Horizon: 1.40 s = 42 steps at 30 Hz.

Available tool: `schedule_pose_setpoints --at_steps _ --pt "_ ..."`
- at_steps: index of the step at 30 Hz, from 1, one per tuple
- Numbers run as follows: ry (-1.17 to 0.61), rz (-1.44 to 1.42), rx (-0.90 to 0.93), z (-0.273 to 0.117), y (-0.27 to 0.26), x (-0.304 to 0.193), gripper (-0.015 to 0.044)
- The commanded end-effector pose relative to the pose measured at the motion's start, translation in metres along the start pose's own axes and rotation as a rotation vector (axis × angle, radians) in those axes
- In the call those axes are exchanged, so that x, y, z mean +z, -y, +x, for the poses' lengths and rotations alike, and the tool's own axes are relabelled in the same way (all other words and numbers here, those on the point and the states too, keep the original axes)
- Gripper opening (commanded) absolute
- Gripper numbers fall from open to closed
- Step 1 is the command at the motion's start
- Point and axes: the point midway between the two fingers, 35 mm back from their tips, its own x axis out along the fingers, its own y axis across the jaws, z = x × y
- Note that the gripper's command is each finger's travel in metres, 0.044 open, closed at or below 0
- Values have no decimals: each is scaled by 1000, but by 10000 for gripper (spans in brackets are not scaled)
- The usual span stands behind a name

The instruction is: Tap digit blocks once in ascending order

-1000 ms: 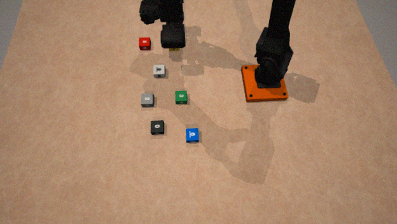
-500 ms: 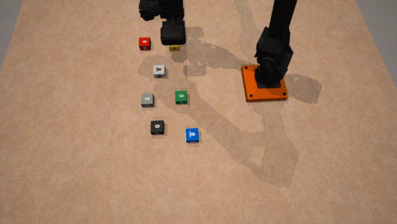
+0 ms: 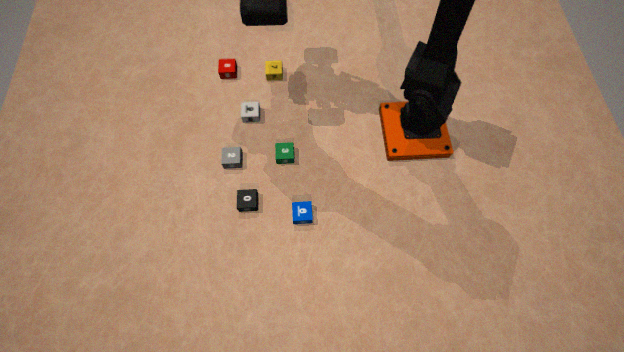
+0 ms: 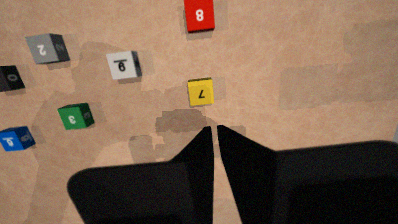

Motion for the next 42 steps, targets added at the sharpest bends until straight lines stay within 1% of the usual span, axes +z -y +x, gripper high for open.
schedule_pose_setpoints --at_steps 1,7,9,14,16,20,21,27,42 --pt "-5 1 5 -3 3 21 20" --pt "0 1 5 -3 6 80 20" --pt "2 1 5 -2 6 92 20" --pt "2 1 5 1 6 93 20" --pt "2 1 5 19 7 95 20" --pt "2 1 5 71 6 94 20" --pt "2 1 5 77 5 93 20" --pt "2 1 5 81 5 93 20" --pt "2 1 5 104 5 93 20"
